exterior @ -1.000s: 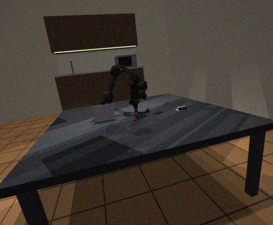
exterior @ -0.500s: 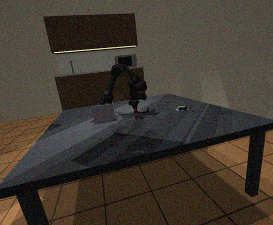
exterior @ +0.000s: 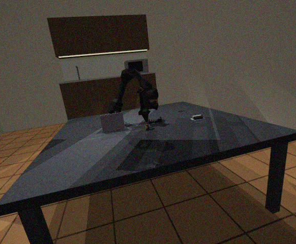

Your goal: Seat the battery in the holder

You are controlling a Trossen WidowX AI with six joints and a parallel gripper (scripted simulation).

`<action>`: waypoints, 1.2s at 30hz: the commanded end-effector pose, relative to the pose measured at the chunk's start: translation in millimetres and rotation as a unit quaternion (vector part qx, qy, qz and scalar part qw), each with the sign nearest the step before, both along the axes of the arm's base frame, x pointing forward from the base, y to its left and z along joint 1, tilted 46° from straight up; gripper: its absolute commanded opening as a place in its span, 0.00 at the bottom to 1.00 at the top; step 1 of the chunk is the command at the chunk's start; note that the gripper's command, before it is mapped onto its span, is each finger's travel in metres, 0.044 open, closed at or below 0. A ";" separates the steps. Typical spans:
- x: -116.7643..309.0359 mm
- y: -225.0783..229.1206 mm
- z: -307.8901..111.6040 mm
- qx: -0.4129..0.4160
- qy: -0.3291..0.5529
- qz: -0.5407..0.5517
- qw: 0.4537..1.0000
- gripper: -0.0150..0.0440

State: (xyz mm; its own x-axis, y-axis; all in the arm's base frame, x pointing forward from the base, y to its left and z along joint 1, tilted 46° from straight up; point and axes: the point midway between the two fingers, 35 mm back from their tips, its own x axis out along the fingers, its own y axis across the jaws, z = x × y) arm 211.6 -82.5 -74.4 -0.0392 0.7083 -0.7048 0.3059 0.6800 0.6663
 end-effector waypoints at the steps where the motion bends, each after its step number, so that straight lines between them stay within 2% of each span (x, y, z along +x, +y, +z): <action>1: -1.3 -4.6 -4.1 -0.003 -0.002 0.003 1.000 0.25; 4: -0.3 -5.8 1.2 0.000 0.000 0.000 1.000 0.25; 14: 1.9 -60.7 51.3 -0.004 -0.001 0.003 1.000 0.25; 25: 2.4 -60.7 50.9 -0.004 -0.002 -0.002 1.000 0.25; 28: 2.1 -58.2 45.5 -0.007 0.045 -0.049 0.998 0.39; 34: -0.5 -47.1 23.5 -0.017 0.240 -0.242 0.940 0.65; 36: -1.7 -43.2 16.5 -0.020 0.301 -0.303 0.904 0.65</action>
State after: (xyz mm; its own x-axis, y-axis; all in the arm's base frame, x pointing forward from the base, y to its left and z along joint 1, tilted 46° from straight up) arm 212.4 -135.2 -43.6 -0.0394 0.6955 -0.7175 0.7411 0.5020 0.4459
